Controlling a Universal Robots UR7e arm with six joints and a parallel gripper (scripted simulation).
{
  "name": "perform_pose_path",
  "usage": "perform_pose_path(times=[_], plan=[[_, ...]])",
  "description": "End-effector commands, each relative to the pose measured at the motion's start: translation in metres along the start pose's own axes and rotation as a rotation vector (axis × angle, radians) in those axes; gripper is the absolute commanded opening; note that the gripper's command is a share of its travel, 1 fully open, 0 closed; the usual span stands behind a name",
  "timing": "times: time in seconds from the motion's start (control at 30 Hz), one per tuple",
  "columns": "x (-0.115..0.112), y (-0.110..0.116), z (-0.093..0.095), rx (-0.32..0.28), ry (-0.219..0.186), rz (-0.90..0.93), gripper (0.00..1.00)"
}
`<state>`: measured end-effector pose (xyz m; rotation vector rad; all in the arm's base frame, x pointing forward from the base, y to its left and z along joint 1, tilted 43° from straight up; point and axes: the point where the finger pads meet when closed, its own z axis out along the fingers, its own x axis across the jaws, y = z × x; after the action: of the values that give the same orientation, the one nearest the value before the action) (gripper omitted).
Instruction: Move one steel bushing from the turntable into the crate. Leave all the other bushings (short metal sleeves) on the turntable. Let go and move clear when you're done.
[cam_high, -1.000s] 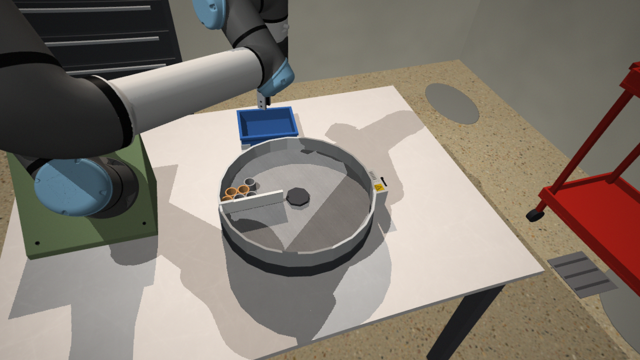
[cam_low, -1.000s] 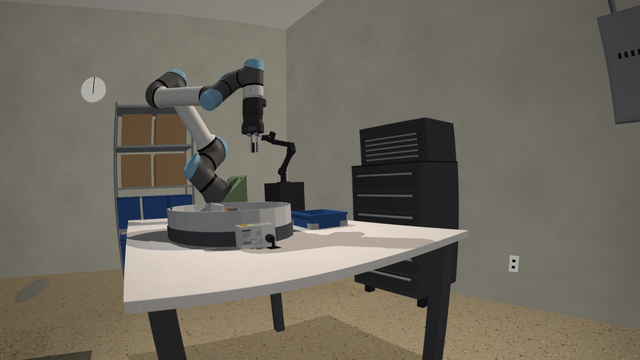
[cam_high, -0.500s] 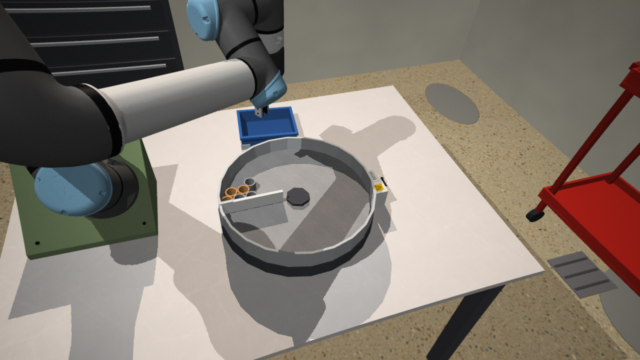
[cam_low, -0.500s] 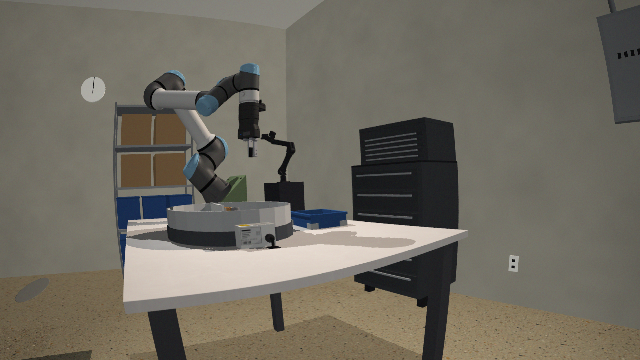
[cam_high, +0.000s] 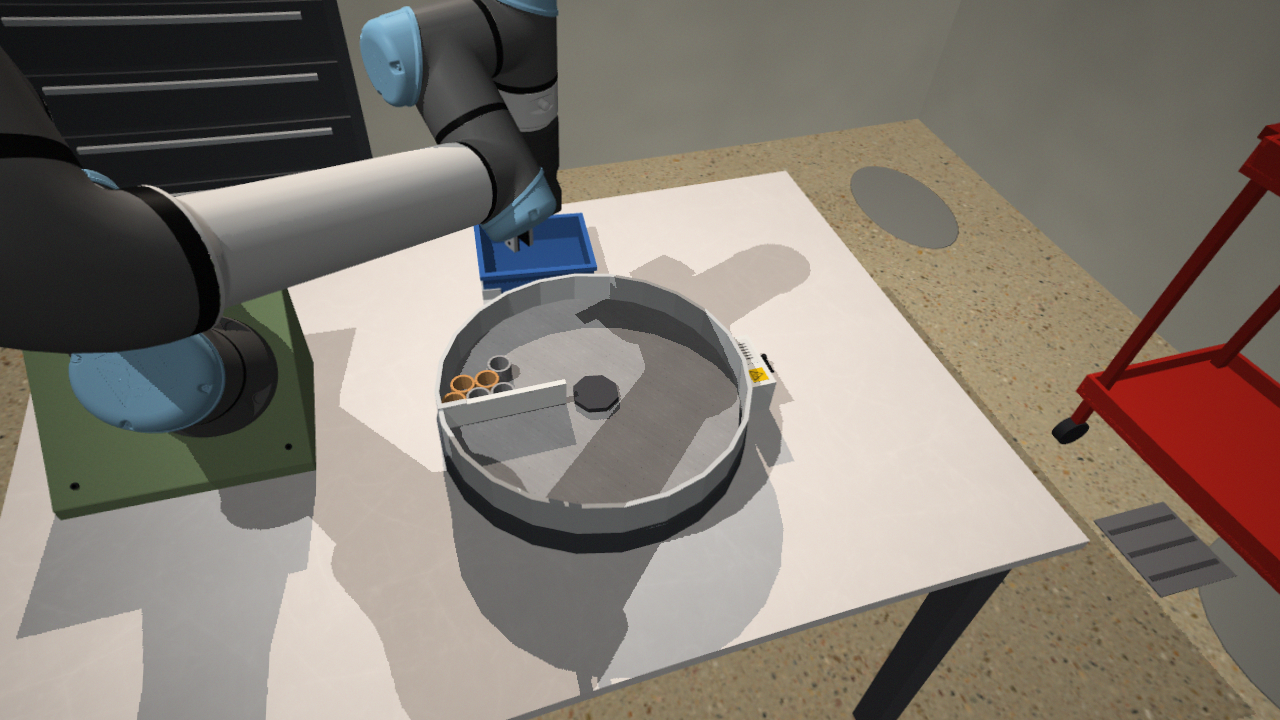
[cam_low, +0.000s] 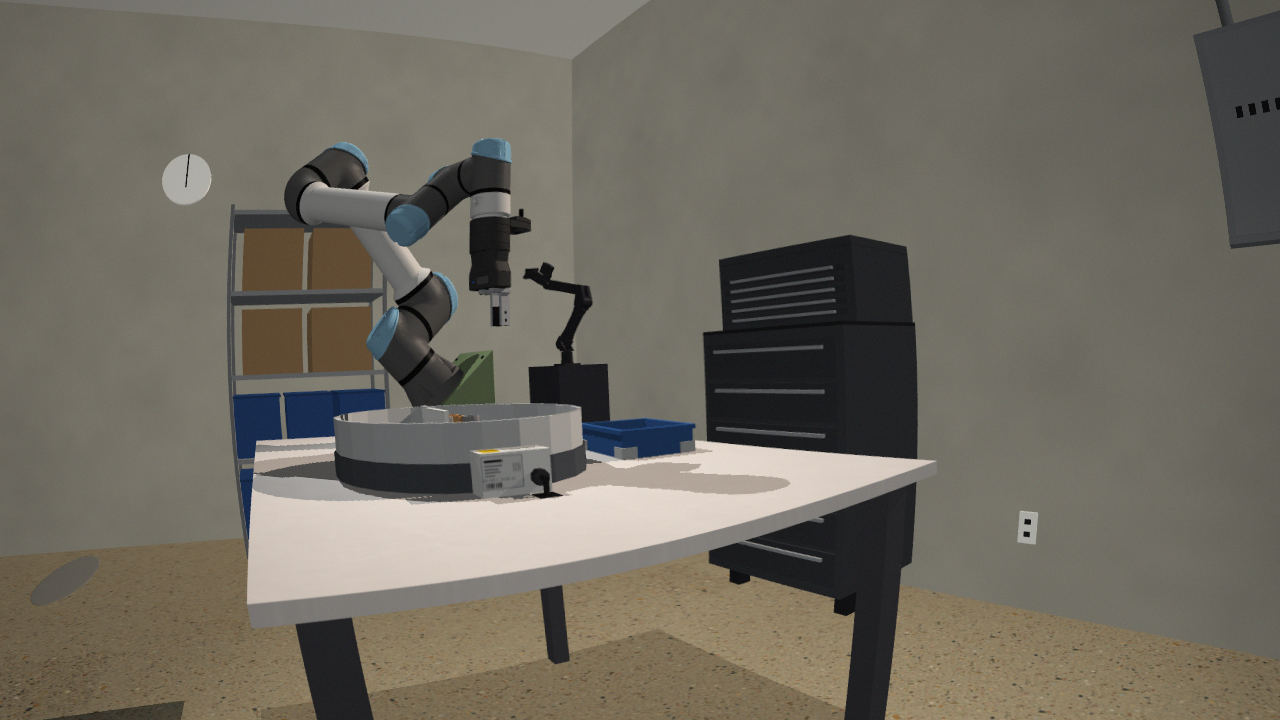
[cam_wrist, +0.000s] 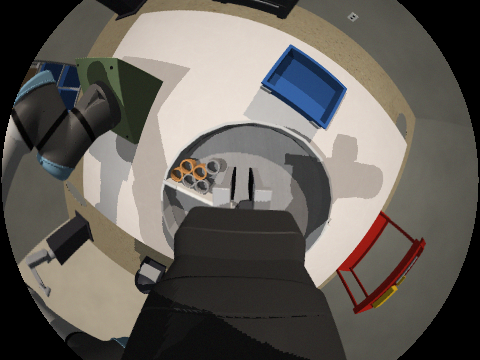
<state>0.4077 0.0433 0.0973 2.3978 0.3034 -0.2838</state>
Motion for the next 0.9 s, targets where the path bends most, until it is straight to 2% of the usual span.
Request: perform_pose_path(times=[0.0,0.13,0.53,0.7,0.87], plan=[[-0.002,0.001,0.004,0.000,0.001,0.051,0.40],[-0.012,0.004,0.021,0.000,0.001,0.251,0.40],[-0.012,0.004,0.021,0.000,0.001,0.251,0.40],[-0.024,0.008,0.041,0.001,0.001,0.495,0.40],[-0.024,0.008,0.041,0.001,0.001,0.495,0.40]])
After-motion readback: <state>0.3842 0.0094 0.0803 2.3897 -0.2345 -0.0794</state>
